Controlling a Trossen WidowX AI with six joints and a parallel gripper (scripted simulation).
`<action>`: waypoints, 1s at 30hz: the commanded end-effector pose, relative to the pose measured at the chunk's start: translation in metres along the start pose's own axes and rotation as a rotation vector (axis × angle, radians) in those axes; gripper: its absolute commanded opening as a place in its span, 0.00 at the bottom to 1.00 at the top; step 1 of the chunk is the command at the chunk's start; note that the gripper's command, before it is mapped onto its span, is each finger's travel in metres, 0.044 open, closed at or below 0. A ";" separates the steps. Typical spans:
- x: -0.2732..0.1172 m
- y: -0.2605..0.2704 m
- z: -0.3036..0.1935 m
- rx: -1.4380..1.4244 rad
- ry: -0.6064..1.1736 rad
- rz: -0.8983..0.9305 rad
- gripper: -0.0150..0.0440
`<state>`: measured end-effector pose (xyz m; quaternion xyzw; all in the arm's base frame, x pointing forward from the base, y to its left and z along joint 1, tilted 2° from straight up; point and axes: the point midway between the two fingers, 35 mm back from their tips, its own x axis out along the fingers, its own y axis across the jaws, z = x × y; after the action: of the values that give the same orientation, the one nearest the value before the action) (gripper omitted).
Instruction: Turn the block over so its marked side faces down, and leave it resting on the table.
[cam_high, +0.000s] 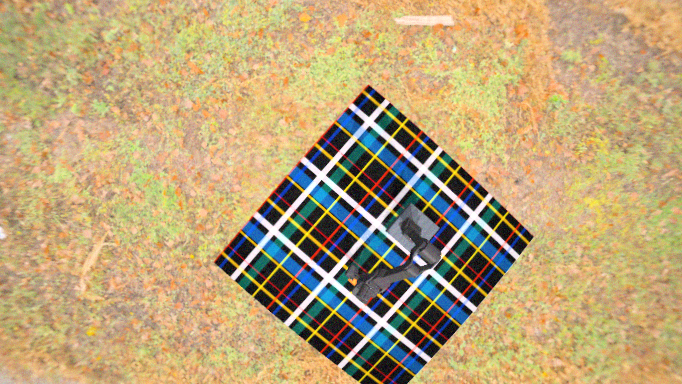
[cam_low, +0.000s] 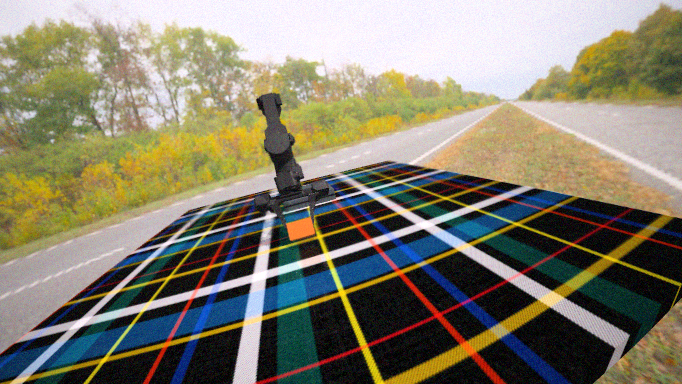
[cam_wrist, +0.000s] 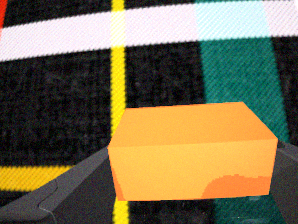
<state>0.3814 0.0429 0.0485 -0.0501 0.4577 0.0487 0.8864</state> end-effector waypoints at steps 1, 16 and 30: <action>0.000 0.001 0.001 -0.003 -0.027 0.005 0.25; 0.036 0.001 -0.002 0.000 -0.236 0.007 0.25; 0.044 0.001 -0.012 0.000 -0.431 0.007 0.25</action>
<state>0.4048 0.0447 0.0155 -0.0366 0.2664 0.0580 0.9614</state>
